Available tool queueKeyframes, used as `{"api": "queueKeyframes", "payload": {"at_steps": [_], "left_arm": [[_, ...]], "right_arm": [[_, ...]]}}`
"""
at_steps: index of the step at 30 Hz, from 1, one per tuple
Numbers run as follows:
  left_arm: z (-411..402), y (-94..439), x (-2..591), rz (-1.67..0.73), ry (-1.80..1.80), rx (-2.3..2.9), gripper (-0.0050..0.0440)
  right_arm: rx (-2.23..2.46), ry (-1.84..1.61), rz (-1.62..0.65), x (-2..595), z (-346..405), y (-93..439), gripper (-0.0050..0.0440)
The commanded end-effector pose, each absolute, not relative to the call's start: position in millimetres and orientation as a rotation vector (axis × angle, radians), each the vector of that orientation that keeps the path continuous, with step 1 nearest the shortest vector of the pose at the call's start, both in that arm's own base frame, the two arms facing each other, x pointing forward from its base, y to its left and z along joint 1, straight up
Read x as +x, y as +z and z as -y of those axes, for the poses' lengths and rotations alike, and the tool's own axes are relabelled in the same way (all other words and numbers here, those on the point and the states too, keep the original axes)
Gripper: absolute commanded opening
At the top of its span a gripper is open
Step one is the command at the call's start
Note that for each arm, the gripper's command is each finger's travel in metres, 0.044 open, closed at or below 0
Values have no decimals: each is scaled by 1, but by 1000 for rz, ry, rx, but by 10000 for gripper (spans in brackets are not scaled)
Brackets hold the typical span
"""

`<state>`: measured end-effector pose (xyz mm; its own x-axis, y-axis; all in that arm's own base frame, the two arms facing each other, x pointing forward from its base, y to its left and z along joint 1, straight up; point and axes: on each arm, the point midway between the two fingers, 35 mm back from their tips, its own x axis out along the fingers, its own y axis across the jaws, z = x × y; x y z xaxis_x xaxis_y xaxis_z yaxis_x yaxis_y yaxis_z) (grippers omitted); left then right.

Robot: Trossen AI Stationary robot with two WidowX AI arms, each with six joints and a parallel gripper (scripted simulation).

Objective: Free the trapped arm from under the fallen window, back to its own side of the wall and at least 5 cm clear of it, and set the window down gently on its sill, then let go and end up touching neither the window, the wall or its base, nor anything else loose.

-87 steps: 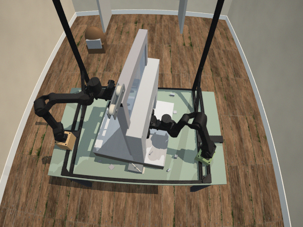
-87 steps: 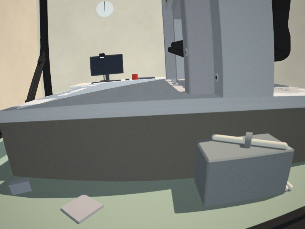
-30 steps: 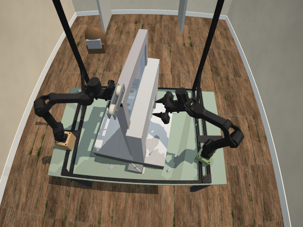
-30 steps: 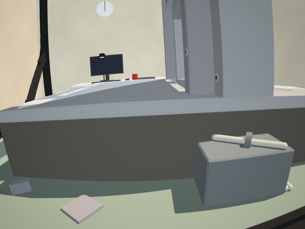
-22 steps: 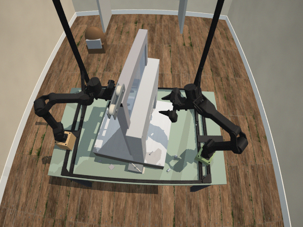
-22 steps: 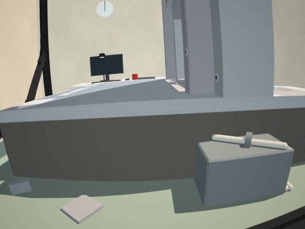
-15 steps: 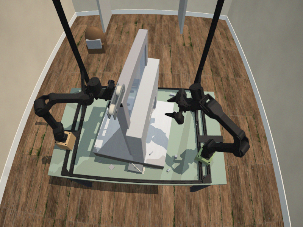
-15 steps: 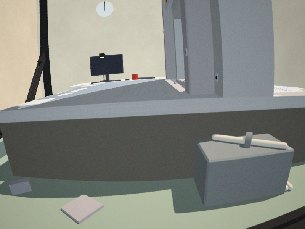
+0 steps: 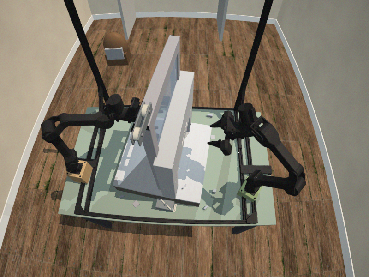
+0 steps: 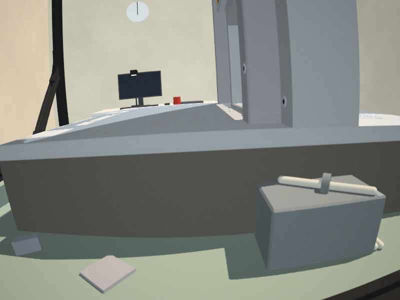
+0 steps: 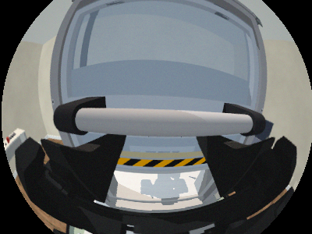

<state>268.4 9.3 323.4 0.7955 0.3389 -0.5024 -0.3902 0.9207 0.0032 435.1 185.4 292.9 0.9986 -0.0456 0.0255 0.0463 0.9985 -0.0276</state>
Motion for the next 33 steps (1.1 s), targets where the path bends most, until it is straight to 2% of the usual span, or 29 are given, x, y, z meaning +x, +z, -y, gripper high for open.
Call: {"api": "queueKeyframes", "payload": {"at_steps": [1,23,33], "left_arm": [[-14,326,258,-515,377,-109,400],[-24,318,126,-399,186,-66,400],[-15,309,102,-356,150,-34,400]], "right_arm": [[-2,-39,101,431,-186,326,400],[-2,-39,101,431,-186,326,400],[-2,-39,101,431,-186,326,400]]}}
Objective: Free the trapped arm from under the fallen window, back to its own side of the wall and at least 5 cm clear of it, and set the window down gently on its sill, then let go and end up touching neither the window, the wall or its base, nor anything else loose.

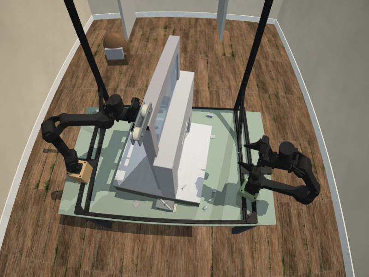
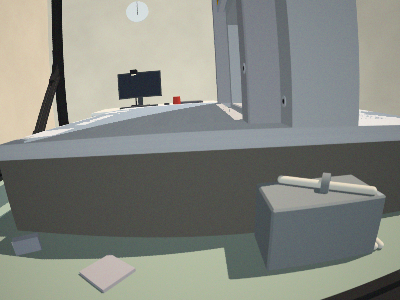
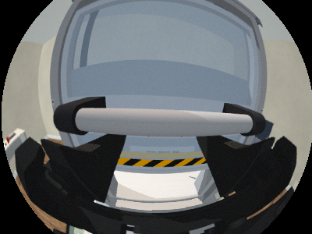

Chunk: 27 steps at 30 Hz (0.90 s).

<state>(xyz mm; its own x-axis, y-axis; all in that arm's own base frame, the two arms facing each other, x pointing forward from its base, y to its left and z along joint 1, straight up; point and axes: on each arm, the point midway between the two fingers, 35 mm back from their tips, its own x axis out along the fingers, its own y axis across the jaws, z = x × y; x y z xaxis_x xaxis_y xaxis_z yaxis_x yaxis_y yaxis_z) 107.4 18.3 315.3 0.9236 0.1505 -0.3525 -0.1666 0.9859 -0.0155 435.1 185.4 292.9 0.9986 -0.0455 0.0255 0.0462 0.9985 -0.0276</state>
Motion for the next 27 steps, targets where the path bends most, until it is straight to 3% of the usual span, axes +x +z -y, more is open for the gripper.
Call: {"api": "queueKeyframes", "payload": {"at_steps": [1,14,27], "left_arm": [[-15,309,102,-355,149,-33,400],[-15,307,99,-352,147,-31,400],[-15,307,99,-352,147,-31,400]], "right_arm": [[-2,-39,101,431,-186,326,400],[-2,-39,95,430,-186,319,400],[-1,-39,52,431,-187,263,400]]}}
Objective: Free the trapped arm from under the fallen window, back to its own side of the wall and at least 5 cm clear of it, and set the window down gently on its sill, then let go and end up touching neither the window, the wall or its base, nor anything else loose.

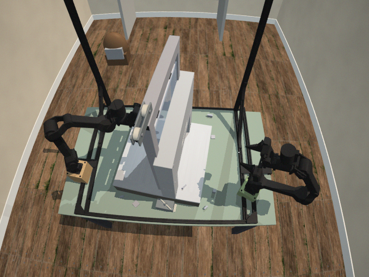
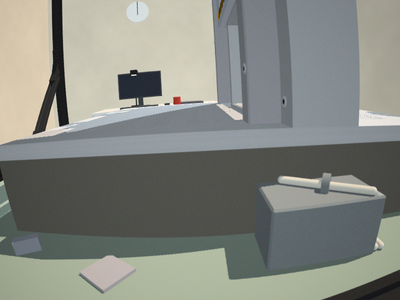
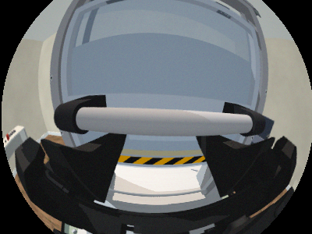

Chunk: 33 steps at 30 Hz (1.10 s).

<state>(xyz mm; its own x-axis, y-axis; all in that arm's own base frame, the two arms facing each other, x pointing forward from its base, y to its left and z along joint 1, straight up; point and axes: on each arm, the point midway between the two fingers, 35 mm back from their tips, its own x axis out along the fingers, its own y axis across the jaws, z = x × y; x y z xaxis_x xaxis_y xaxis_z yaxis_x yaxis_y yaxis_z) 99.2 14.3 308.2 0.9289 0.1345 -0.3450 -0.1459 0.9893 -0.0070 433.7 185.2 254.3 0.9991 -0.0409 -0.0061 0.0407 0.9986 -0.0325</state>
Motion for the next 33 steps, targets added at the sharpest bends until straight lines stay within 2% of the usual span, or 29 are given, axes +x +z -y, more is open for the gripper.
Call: {"api": "queueKeyframes", "payload": {"at_steps": [1,33], "left_arm": [[-15,307,99,-352,147,-31,400],[-15,307,99,-352,147,-31,400]], "right_arm": [[-1,-39,52,431,-187,257,400],[-1,-39,36,437,-188,99,400]]}}
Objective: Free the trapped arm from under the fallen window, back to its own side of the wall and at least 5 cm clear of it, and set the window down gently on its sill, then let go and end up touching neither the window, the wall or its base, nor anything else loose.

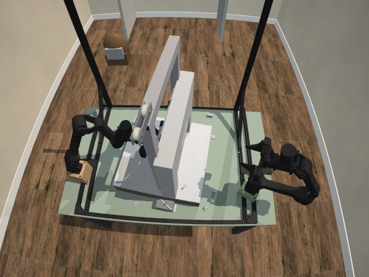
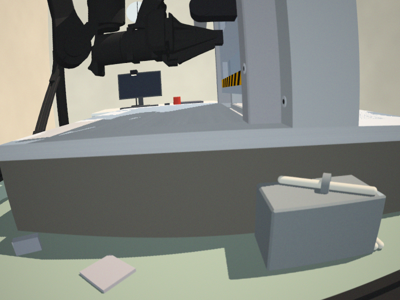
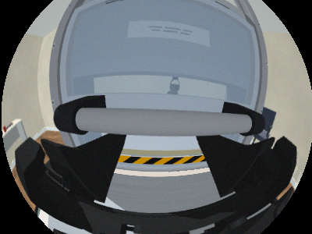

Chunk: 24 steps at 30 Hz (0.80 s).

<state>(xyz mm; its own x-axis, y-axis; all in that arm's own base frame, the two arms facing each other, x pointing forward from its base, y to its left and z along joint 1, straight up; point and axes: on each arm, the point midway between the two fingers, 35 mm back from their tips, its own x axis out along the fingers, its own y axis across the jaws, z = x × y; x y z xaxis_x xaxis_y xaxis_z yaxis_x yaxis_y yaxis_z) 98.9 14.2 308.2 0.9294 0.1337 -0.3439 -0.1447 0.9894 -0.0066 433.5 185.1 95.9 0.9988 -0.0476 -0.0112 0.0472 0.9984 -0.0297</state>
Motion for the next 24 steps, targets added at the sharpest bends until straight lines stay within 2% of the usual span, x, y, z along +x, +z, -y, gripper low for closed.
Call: {"api": "queueKeyframes", "payload": {"at_steps": [1,24], "left_arm": [[-15,307,99,-352,147,-31,400],[-15,307,99,-352,147,-31,400]], "right_arm": [[-1,-39,36,437,-188,99,400],[0,-39,18,436,-187,73,400]]}}
